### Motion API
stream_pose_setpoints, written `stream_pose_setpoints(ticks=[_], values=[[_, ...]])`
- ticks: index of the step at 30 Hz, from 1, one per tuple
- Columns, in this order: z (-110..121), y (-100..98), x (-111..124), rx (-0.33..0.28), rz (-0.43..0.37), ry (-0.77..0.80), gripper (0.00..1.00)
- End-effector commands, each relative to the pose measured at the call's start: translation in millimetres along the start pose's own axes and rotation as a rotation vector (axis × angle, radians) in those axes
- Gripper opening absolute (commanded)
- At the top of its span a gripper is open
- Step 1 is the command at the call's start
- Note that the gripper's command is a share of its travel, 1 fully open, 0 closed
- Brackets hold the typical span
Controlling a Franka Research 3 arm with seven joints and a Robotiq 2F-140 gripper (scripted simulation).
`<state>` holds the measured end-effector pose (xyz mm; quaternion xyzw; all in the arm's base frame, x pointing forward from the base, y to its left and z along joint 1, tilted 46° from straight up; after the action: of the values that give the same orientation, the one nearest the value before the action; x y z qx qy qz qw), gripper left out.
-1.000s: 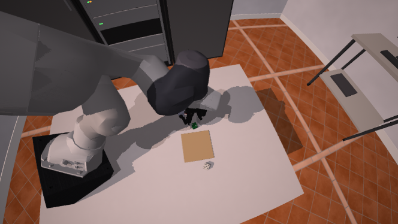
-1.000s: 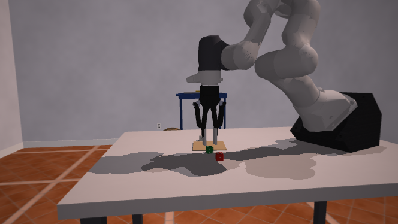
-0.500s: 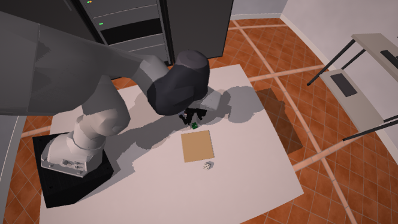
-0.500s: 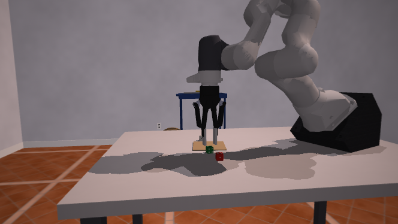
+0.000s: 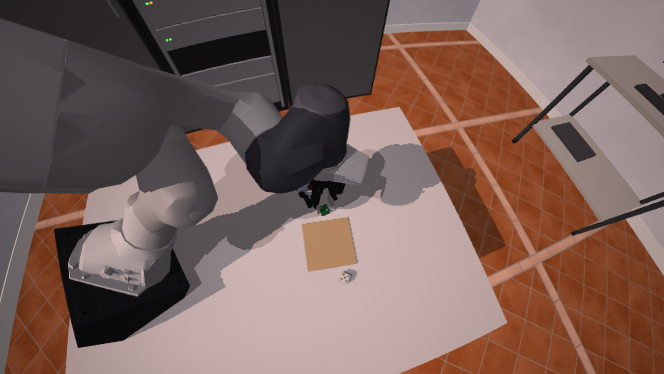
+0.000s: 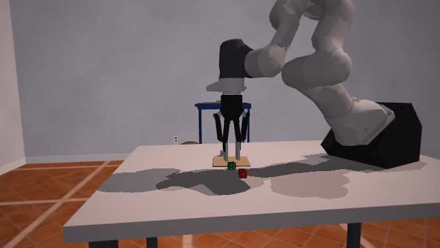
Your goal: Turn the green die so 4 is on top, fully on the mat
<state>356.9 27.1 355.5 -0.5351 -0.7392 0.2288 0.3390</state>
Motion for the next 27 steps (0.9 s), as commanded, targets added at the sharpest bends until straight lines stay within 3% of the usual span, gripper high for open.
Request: stream_pose_setpoints(ticks=[1, 27], values=[[0, 1.9, 1, -0.002, 0.000, 0.001, 0.25], [0, 29.2, 1, -0.002, 0.000, 0.001, 0.25]])
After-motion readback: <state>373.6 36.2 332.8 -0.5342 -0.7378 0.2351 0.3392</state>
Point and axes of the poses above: the point where the finger pads meet when closed, its own y axis out along the fingers, its own z axis across the jaws, x = y × z, the point moved 6 cm from there along -y, back along the fingers, and after that the axes turned 9 degrees about y, right-handed, at the moved point
